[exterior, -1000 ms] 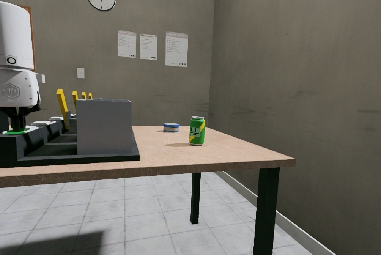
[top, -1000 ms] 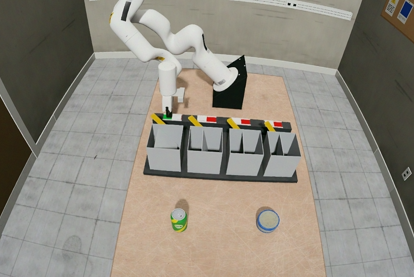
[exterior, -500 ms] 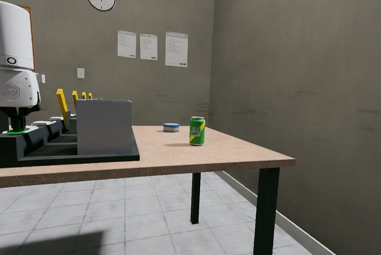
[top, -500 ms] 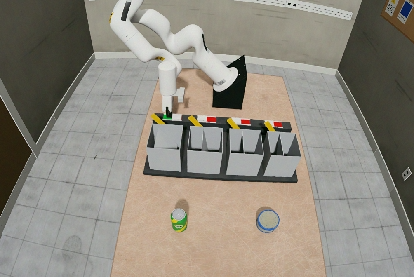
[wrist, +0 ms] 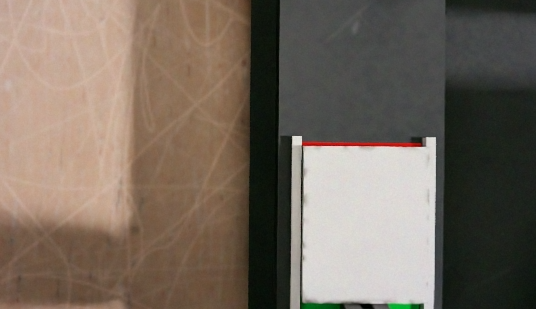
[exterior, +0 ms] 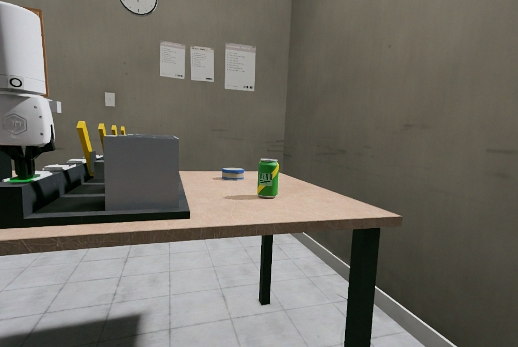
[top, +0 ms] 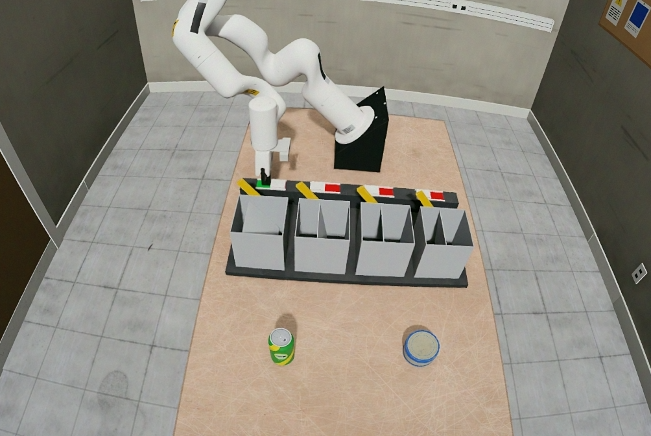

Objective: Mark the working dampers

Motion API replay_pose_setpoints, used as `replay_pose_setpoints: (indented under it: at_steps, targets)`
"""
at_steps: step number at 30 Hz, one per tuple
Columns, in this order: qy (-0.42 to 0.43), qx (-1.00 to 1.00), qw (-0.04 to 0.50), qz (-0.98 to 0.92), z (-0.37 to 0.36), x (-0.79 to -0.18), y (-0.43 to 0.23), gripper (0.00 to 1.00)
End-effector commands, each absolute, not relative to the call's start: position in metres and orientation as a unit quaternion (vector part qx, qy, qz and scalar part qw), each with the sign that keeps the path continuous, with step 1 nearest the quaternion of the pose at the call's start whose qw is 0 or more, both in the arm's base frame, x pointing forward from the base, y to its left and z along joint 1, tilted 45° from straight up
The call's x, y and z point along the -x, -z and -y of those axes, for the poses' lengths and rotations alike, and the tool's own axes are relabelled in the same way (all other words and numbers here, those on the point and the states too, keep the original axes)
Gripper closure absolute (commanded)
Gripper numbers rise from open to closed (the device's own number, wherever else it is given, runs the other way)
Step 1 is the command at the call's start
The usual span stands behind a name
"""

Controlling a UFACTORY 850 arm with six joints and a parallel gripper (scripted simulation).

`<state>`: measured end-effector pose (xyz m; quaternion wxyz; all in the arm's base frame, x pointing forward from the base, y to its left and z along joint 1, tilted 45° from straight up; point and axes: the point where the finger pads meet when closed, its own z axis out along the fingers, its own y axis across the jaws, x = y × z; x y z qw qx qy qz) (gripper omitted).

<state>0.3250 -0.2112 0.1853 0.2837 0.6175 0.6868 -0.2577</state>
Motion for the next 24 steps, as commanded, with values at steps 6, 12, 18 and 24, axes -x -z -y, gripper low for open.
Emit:
replay_pose_setpoints:
  at_steps: [6, 12, 18, 24]
  targets:
    - [0.258, -0.618, 0.284, -0.687, 0.214, -0.326, -0.189, 1.0]
    - [0.258, -0.618, 0.284, -0.687, 0.215, -0.326, -0.19, 1.0]
    - [0.258, -0.618, 0.284, -0.687, 0.215, -0.326, -0.19, 1.0]
    - [0.258, -0.618, 0.284, -0.687, 0.208, -0.325, -0.198, 1.0]
